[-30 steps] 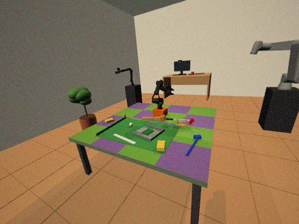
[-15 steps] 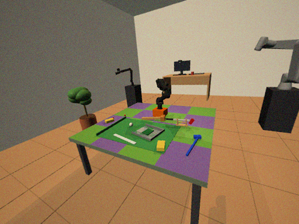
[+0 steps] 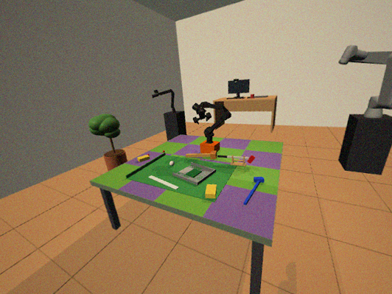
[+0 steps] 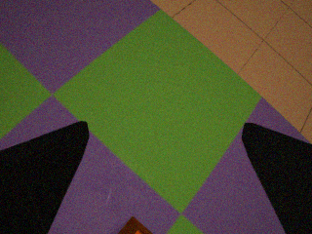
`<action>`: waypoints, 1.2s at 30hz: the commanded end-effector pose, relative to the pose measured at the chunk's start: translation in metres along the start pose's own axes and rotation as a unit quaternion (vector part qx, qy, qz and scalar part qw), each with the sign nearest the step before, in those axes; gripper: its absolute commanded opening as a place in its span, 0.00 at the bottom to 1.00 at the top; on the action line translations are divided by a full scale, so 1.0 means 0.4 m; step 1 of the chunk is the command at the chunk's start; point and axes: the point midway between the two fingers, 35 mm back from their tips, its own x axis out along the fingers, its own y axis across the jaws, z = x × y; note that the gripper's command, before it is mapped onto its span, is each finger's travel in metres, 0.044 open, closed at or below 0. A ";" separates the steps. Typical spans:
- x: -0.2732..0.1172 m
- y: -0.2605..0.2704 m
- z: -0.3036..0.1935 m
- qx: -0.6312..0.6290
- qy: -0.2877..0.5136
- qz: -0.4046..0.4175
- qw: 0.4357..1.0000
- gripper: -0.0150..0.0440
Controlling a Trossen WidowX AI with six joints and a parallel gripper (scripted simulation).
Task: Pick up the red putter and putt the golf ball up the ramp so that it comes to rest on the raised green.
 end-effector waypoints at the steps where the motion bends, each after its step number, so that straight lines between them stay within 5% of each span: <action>1: -0.029 0.157 -0.006 -0.174 -0.002 0.105 0.979 1.00; 7: -0.109 0.342 -0.079 -0.394 -0.022 0.225 0.891 1.00; 14: -0.243 0.493 -0.247 -0.618 -0.062 0.336 0.708 1.00; 23: -0.423 0.524 -0.550 -0.801 -0.107 0.430 0.402 1.00; 36: -0.553 0.280 -0.966 -0.875 -0.178 0.434 -0.118 1.00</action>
